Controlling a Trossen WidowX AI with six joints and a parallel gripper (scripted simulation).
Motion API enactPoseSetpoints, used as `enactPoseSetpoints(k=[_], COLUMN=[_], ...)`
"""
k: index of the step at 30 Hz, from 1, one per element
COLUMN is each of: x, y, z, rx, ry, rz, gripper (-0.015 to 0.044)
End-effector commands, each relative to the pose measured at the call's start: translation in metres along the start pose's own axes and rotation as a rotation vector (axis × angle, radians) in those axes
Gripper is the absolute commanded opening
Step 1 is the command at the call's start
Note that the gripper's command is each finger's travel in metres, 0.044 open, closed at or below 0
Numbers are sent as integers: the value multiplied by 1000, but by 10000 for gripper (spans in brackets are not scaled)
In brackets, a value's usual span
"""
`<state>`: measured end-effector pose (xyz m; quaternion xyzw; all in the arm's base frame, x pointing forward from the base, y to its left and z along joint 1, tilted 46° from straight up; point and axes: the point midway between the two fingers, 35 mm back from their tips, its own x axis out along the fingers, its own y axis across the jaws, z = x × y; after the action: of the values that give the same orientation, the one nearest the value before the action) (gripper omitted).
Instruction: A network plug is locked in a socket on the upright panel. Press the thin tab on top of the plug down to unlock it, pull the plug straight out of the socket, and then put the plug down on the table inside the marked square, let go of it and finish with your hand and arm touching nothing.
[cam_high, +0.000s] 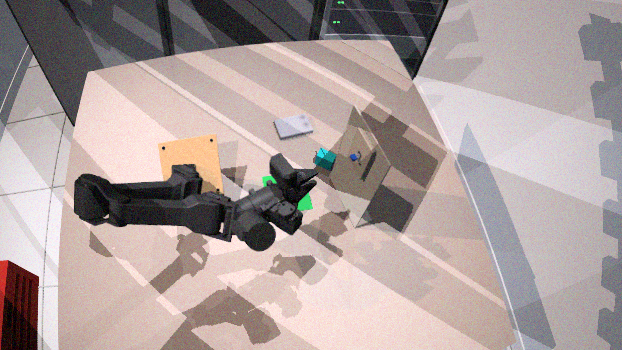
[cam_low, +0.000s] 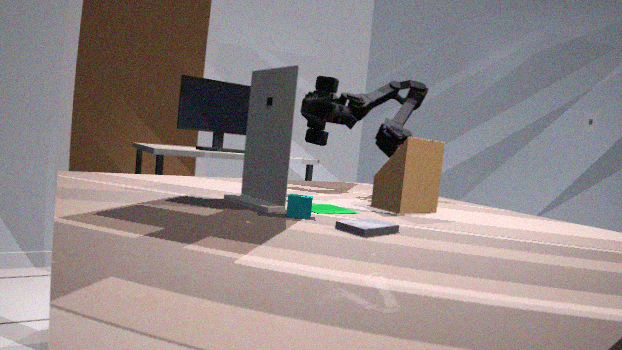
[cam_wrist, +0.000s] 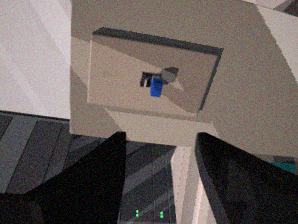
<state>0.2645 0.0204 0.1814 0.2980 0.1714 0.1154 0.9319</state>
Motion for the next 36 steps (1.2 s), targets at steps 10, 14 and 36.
enactPoseSetpoints(k=[10,14,36], x=[2,11,57], y=[-6,-6,-6], z=[-22,-18,-12], rx=[130,130,131], ry=[65,65,63], rz=[27,27,29], gripper=[156,156,156])
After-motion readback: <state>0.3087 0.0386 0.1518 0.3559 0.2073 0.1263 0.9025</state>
